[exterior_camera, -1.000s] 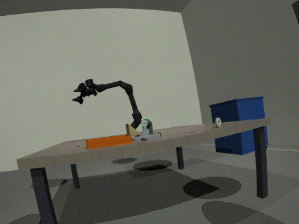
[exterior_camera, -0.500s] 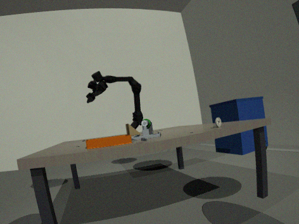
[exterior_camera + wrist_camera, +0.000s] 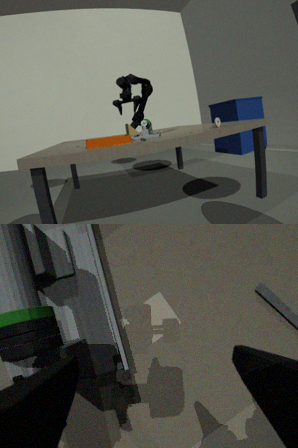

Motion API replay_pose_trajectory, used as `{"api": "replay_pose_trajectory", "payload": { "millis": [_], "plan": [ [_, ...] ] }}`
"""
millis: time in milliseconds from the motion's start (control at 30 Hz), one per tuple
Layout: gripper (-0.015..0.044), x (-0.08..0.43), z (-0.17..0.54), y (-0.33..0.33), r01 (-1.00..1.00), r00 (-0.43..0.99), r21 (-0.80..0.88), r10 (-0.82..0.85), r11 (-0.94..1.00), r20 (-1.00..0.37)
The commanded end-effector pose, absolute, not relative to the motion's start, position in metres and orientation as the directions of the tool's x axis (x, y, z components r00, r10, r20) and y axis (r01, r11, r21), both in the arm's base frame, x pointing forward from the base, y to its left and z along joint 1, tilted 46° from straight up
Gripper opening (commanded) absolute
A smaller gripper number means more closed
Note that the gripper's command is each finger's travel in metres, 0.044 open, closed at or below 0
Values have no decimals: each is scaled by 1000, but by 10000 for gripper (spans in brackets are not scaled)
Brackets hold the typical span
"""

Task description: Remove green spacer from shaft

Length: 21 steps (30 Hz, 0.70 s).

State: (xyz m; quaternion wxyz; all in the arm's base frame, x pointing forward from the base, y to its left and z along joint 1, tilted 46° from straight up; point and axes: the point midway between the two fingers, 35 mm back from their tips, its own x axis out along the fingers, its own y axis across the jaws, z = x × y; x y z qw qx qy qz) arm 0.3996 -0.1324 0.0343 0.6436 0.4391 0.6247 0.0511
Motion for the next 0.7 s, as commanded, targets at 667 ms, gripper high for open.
{"api": "replay_pose_trajectory", "payload": {
  "millis": [667],
  "plan": [
    [440, 391, 84, -19, 299, -30, 678, 717, 671, -696]
  ]
}}
